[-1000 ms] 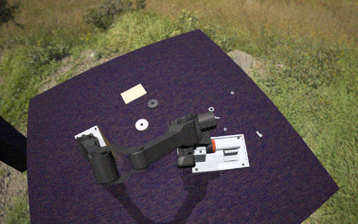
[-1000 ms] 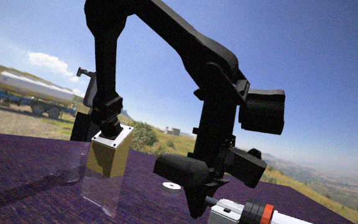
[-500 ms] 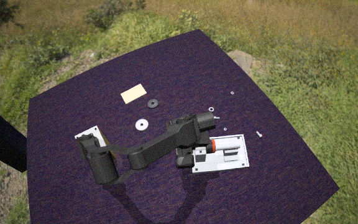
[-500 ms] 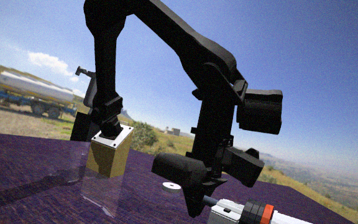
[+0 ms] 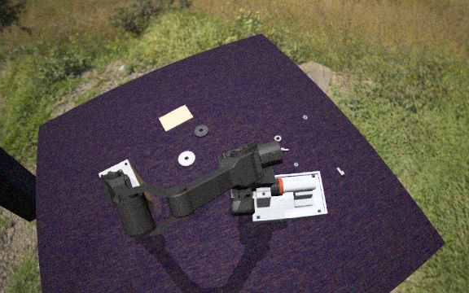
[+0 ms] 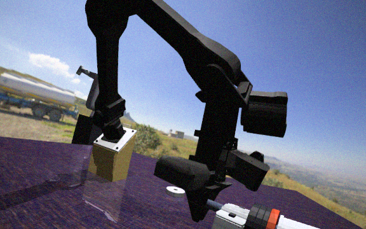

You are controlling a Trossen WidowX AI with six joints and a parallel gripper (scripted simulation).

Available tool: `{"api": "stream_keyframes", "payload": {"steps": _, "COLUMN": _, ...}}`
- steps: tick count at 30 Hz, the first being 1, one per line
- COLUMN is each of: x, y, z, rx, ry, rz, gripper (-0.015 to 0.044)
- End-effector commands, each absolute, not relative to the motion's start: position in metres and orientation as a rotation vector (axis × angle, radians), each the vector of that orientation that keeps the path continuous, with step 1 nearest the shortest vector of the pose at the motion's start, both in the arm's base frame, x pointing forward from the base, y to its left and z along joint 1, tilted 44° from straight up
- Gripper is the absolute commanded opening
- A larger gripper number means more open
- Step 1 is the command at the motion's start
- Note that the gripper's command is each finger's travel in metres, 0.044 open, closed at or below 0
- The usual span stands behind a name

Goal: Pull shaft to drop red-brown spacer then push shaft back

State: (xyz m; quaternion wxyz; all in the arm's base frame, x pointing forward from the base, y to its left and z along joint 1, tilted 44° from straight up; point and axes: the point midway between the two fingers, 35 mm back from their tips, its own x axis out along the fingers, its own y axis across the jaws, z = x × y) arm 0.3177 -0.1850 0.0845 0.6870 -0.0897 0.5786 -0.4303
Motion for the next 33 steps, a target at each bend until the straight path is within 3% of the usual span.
{"api": "stream_keyframes", "payload": {"steps": 1, "x": 0.3157, "y": -0.1844, "z": 0.0842, "rx": -0.198, "ry": 1.295, "rz": -0.967, "gripper": 0.0}}
{"api": "stream_keyframes", "payload": {"steps": 33, "x": 0.3124, "y": -0.183, "z": 0.083, "rx": -0.198, "ry": 1.296, "rz": -0.967, "gripper": 0.0}}
